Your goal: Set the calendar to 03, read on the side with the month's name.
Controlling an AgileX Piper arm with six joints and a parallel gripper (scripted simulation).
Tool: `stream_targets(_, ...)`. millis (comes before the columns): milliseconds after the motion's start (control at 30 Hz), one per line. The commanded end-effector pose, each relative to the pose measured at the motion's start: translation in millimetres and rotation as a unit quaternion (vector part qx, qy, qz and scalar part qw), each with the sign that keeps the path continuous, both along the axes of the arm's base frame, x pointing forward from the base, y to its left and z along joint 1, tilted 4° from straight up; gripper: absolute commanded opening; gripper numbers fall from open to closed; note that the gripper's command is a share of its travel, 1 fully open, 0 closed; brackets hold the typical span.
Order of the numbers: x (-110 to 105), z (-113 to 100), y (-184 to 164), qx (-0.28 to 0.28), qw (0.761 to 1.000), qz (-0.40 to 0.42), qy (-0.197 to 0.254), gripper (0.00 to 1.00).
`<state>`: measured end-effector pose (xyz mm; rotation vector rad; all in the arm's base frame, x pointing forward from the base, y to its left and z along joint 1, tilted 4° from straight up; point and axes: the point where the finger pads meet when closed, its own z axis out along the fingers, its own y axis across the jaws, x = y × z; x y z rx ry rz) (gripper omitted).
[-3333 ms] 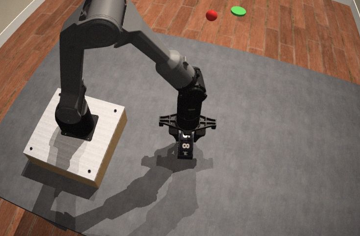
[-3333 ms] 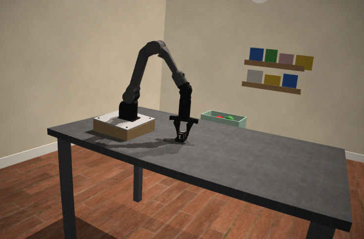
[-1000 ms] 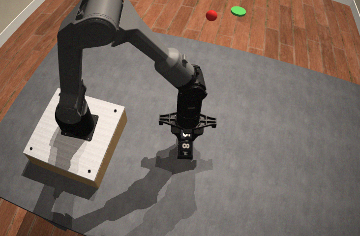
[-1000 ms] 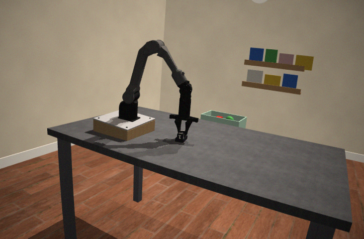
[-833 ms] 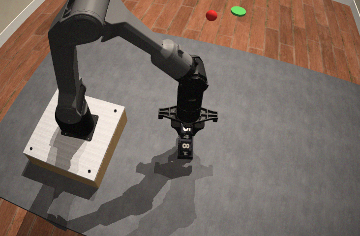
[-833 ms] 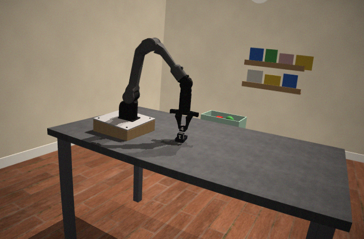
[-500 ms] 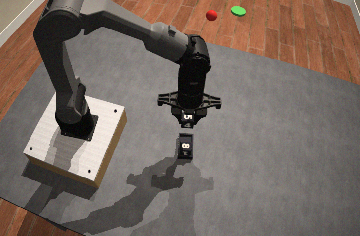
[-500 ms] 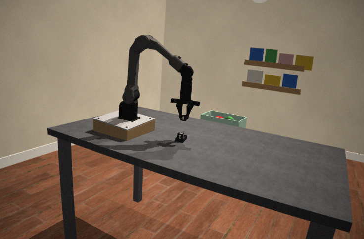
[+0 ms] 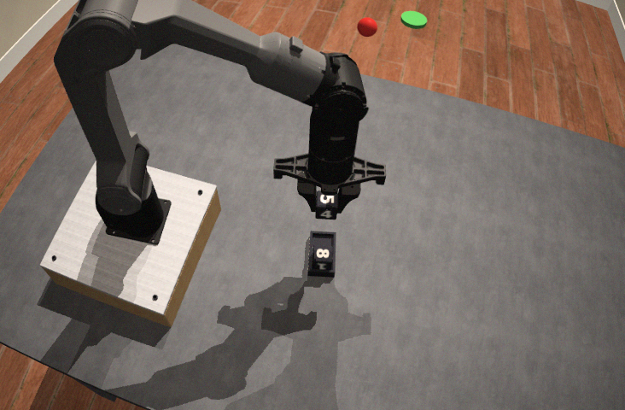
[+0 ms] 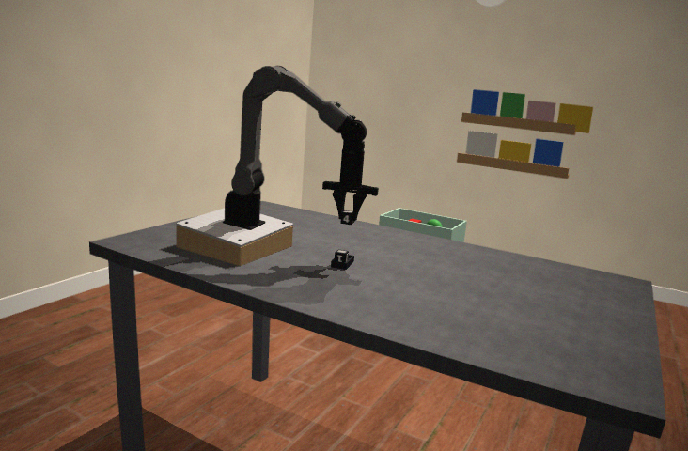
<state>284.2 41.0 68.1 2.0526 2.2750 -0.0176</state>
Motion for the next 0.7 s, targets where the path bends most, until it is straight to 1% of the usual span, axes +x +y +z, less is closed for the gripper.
stream_targets(0,0,0,0,0.0,1.0,0.002,0.001,0.34)
stream_targets(167,2,0,-4,-0.001,1.0,0.029,0.002,0.34)
stream_targets(267,4,0,-9,-0.002,0.998,0.068,0.004,0.34)
stream_targets(367,6,0,-18,-0.005,0.992,0.125,0.007,0.34)
stream_targets(433,6,0,-18,-0.005,0.992,0.125,0.007,0.34)
stream_targets(567,9,-1,-33,-0.01,0.975,0.223,0.013,0.34)
stream_targets(667,12,-1,-46,-0.014,0.951,0.308,0.019,0.34)
